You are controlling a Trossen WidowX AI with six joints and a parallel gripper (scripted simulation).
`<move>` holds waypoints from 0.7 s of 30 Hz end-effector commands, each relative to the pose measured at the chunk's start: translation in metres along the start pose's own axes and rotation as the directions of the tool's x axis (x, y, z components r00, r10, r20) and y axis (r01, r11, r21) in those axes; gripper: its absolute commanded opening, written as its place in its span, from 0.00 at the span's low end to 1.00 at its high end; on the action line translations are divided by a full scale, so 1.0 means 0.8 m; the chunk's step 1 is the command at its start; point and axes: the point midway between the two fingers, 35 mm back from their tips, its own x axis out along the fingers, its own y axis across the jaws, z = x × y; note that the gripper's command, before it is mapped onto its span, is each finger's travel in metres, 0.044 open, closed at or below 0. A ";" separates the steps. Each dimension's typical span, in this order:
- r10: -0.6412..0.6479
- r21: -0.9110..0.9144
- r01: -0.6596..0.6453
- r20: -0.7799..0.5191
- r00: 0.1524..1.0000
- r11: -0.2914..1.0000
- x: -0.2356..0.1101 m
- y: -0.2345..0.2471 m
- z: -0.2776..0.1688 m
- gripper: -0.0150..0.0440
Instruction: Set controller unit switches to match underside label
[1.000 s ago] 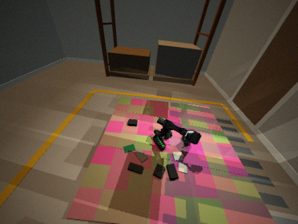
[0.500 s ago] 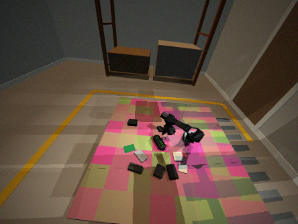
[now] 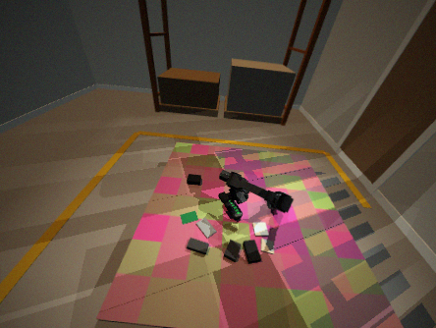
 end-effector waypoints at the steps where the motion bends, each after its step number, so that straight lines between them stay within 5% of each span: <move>1: 0.024 0.014 -0.024 0.002 1.000 1.000 -0.001 -0.001 0.001 0.25; 21: 0.023 0.014 -0.023 0.002 1.000 1.000 0.037 -0.001 0.001 0.25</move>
